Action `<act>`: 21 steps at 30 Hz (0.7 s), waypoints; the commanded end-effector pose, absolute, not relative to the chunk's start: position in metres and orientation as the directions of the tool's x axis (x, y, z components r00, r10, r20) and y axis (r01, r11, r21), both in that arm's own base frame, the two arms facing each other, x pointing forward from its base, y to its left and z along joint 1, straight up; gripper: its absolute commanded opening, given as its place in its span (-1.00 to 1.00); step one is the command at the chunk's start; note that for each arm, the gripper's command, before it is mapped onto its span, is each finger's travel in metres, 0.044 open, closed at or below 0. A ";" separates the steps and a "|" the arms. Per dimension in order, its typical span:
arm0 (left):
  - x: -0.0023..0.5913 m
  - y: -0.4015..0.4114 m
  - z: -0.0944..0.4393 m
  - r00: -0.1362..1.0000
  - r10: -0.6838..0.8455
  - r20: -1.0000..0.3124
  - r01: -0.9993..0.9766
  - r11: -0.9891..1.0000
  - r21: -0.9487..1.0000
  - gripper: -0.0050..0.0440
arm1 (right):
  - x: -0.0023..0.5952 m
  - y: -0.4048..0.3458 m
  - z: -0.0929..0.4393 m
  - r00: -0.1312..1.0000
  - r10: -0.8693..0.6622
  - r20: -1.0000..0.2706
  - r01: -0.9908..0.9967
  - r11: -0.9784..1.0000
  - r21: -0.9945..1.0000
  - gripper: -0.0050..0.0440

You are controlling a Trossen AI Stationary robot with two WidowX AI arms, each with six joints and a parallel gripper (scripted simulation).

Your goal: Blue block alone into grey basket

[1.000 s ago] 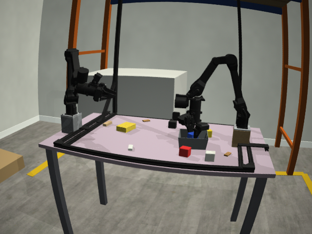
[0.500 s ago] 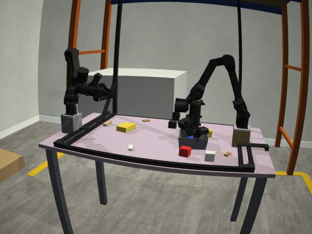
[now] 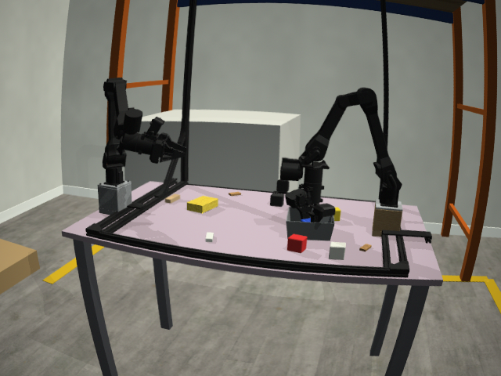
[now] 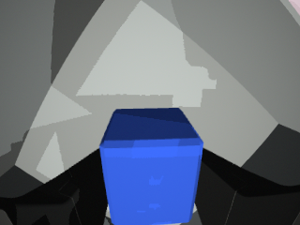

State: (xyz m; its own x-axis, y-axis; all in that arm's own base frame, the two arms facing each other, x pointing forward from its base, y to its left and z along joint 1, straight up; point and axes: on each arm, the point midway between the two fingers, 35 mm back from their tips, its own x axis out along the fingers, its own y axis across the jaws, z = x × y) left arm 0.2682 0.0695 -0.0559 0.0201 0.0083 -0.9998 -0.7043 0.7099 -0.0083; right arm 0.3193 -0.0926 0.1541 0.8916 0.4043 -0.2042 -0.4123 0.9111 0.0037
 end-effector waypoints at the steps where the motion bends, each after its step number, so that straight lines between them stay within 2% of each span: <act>1: 0.268 0.070 -0.056 0.020 0.008 -1.000 -0.704 0.710 -0.008 -0.21 | 0.319 -0.092 0.154 0.890 0.408 -0.202 -0.417 0.909 0.000 0.84; 2: 0.268 0.070 -0.056 0.020 0.008 -1.000 -0.704 0.710 -0.008 -0.11 | 0.319 -0.092 0.154 0.890 0.408 -0.202 -0.417 0.909 0.000 0.84; 4: 0.268 0.070 -0.056 0.020 0.008 -1.000 -0.704 0.710 -0.008 -0.11 | 0.319 -0.092 0.154 0.890 0.408 -0.202 -0.417 0.909 0.000 0.84; 7: 0.268 0.070 -0.056 0.020 0.008 -1.000 -0.704 0.710 -0.008 0.14 | 0.319 -0.092 0.154 0.890 0.408 -0.202 -0.417 0.909 0.000 0.84; 21: 0.268 0.070 -0.056 0.020 0.008 -1.000 -0.704 0.710 -0.008 0.14 | 0.319 -0.092 0.154 0.890 0.408 -0.202 -0.417 0.909 0.000 0.84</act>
State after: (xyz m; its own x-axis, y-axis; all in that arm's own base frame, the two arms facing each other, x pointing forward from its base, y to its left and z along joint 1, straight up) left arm 0.2683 0.0696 -0.0558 0.0206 0.0084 -0.9998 -0.7043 0.7099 -0.0085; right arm 0.3193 -0.0926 0.1541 0.8915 0.4043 -0.2042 -0.4123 0.9110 0.0037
